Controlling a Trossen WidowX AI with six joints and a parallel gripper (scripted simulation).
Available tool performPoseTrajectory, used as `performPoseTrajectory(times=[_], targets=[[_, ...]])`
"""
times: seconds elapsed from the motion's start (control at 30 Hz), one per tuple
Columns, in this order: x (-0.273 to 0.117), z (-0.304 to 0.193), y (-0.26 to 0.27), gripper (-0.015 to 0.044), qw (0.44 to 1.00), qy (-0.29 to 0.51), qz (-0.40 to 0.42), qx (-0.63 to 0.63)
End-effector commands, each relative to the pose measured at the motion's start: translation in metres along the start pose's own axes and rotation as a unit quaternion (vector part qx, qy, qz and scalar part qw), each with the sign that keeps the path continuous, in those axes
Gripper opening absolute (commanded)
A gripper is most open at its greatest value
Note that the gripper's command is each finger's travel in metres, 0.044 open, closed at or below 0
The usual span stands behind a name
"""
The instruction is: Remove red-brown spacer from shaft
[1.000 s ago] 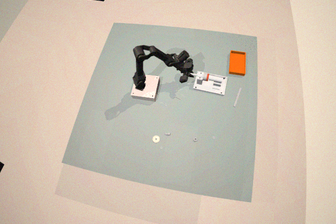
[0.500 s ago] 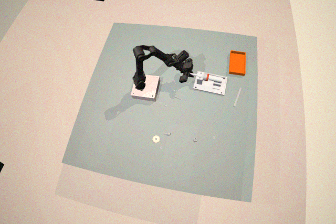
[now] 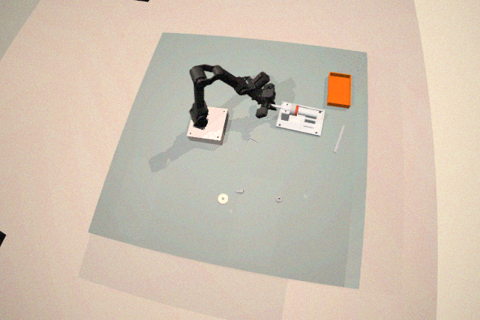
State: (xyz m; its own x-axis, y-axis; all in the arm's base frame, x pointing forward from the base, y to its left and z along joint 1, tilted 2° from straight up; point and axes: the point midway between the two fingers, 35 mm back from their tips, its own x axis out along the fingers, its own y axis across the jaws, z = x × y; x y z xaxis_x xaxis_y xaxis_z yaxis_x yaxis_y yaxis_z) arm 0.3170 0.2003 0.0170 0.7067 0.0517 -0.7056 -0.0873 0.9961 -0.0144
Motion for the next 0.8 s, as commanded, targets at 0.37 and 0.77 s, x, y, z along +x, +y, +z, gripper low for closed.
performPoseTrajectory(times=[0.37,0.77], targets=[[-0.0015,-0.0016,-0.0001,0.0000,1.000,0.000,0.000,0.001],[-0.0025,-0.0026,-0.0001,0.0000,1.000,0.000,0.000,0.001]])
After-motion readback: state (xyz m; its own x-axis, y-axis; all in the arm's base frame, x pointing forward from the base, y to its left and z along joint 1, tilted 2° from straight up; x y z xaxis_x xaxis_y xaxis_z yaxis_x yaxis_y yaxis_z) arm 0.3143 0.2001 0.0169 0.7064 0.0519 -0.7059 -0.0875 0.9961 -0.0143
